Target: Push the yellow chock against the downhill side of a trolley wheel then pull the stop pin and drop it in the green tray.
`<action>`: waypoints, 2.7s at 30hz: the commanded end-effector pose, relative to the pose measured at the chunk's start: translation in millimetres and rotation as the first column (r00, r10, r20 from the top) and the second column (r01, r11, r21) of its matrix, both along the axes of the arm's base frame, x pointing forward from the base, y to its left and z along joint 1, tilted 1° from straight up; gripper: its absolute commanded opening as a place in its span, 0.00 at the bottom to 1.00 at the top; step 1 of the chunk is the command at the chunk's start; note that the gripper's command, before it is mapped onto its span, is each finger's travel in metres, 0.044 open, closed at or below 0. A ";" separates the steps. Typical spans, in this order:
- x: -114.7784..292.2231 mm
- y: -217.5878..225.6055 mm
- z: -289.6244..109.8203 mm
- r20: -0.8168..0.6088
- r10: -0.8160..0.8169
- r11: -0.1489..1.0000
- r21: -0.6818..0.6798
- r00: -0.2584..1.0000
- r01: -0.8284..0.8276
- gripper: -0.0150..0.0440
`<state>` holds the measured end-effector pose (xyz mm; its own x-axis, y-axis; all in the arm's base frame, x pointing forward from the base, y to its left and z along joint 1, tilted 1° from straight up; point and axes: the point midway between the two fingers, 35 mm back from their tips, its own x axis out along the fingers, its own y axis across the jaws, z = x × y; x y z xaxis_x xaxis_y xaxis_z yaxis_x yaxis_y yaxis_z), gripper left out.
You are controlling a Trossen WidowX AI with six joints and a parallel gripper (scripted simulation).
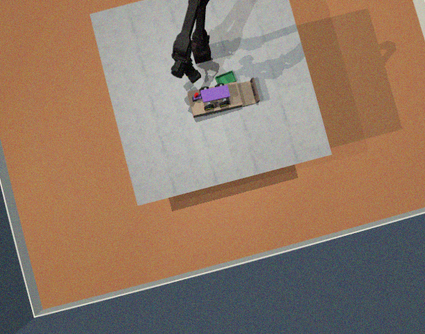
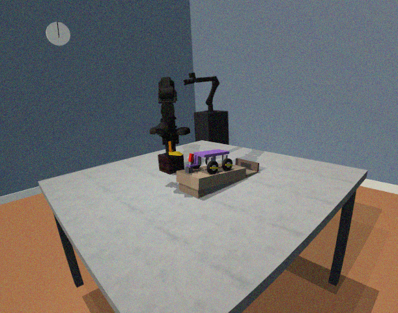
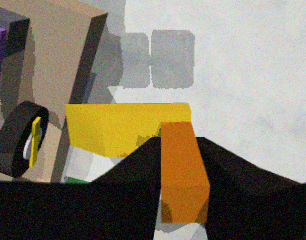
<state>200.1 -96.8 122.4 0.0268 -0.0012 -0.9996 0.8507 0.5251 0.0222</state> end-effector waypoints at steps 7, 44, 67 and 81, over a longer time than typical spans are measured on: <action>0.0 0.5 0.3 0.000 0.318 0.948 -0.007 0.948 -0.318 0.25; -0.1 0.4 0.3 -0.021 0.995 0.093 -0.027 0.094 -0.995 0.25; 0.0 0.4 0.3 -0.041 0.782 -0.622 -0.022 -0.621 -0.782 0.25; 0.0 0.4 0.2 -0.049 0.418 -0.908 -0.014 -0.907 -0.418 0.25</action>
